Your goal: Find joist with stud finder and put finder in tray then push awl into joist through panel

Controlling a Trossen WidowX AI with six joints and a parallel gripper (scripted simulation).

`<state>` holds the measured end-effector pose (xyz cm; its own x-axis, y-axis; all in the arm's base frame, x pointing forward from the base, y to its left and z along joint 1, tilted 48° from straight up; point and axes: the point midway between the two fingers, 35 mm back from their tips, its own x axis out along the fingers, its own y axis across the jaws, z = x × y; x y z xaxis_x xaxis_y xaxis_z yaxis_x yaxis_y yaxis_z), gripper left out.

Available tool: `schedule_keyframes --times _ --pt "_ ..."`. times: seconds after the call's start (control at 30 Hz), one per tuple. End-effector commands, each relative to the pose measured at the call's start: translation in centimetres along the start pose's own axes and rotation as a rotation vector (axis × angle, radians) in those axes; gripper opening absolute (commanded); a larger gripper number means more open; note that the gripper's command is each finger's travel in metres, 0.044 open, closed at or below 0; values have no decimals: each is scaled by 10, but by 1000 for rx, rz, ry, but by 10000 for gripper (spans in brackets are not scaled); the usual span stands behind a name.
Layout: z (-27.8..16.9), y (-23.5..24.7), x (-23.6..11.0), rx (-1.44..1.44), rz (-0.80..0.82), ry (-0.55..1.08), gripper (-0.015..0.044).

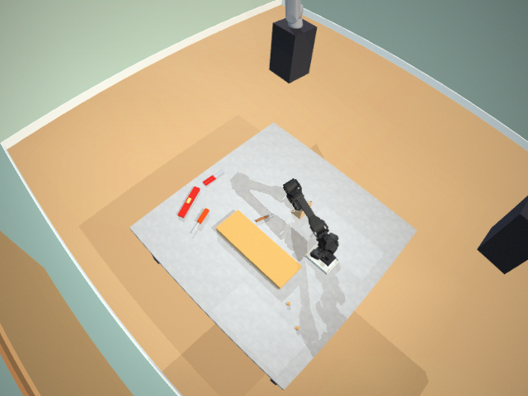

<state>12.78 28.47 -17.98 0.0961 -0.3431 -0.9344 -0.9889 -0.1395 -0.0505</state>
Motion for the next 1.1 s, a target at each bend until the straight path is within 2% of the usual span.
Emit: schedule_keyframes --times 0.0,1.0,1.07 --pt "-3 0 8 -4 -3 -1 0" --pt "-22 1 41 -4 -3 1 0" --pt "-22 1 40 -1 -1 4 53"
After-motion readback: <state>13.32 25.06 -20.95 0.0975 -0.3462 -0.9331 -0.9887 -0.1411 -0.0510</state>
